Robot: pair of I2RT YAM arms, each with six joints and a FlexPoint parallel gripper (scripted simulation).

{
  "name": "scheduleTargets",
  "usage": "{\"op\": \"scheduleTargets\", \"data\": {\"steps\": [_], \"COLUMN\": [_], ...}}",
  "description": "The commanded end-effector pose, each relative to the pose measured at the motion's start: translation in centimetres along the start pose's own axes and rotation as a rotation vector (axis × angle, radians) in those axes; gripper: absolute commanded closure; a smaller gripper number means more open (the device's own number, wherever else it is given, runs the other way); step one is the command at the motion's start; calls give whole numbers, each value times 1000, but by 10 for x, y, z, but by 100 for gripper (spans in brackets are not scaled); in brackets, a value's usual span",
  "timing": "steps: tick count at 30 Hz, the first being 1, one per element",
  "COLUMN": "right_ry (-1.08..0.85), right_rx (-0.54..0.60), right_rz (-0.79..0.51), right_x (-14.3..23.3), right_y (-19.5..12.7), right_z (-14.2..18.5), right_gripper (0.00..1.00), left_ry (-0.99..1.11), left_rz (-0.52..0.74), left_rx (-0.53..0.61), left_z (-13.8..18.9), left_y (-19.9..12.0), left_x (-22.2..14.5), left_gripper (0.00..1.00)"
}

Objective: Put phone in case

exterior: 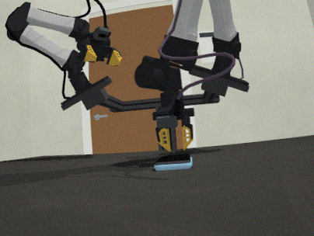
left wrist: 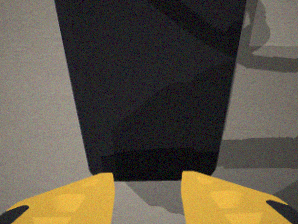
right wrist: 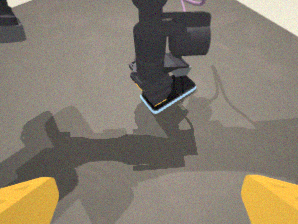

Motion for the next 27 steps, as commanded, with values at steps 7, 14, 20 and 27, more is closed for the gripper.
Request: {"op": "scheduleTargets", "data": {"steps": [7, 14, 20, 27], "right_ry": [-16, -16, -16, -16], "right_rx": [-12, -12, -12, -12], "right_rz": [10, 10, 10, 10], "right_x": [-2, -2, -2, -2], "right_y": [0, 0, 0, 0], "right_z": [0, 0, 0, 0], "right_gripper": [0, 0, 0, 0], "left_ry": [-8, -8, -8, -8], "left_rz": [13, 13, 13, 13], "left_rx": [-27, -27, -27, -27], "left_z": [-11, -10, -9, -8], "left_y": [12, 19, 27, 35], "left_x": [-3, -2, -2, -2], "left_gripper": [64, 64, 64, 64]}}
Point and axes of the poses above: on each arm, the point where the finger pads meet when closed, its own y axis out along the fingers, its own x axis across the jaws, z = x × y, the point moved 1 cm from there along -y, back along the fingers, and after that the axes turned 13 degrees about y, right-handed, at the moved point
